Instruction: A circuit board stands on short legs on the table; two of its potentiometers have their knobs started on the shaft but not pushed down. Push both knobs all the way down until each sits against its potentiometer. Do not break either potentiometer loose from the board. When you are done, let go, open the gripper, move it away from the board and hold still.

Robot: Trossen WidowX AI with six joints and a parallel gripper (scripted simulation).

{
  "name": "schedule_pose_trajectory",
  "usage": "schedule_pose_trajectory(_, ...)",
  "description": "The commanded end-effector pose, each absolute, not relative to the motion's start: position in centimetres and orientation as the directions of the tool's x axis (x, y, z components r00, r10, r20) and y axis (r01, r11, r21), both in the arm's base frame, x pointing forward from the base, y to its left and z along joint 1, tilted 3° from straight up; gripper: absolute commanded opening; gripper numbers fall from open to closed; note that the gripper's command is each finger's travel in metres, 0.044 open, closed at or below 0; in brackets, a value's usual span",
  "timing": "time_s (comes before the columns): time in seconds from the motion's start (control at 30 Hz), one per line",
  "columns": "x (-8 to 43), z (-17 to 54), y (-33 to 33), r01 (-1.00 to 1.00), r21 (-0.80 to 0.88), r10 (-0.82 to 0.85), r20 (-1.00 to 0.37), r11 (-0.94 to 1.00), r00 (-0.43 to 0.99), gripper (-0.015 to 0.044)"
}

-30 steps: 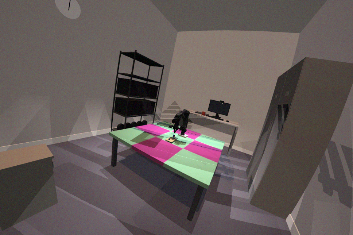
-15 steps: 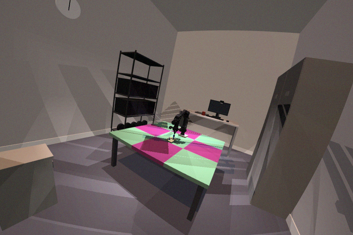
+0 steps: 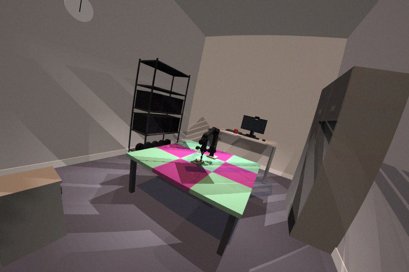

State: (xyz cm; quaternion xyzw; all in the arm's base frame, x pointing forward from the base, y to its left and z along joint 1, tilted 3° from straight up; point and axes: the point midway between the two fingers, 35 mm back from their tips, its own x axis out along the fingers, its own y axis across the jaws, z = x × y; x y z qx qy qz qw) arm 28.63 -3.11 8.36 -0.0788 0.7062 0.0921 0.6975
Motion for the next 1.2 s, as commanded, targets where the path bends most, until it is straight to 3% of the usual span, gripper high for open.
schedule_pose_trajectory(0.0, 28.53, 8.22, -3.16, -0.244, 0.018, 0.014, -1.0, 0.97, -0.021, 0.0)
schedule_pose_trajectory(1.17, 28.52, 7.64, -3.15, -0.244, 0.018, 0.014, -1.0, 0.97, -0.021, 0.0)
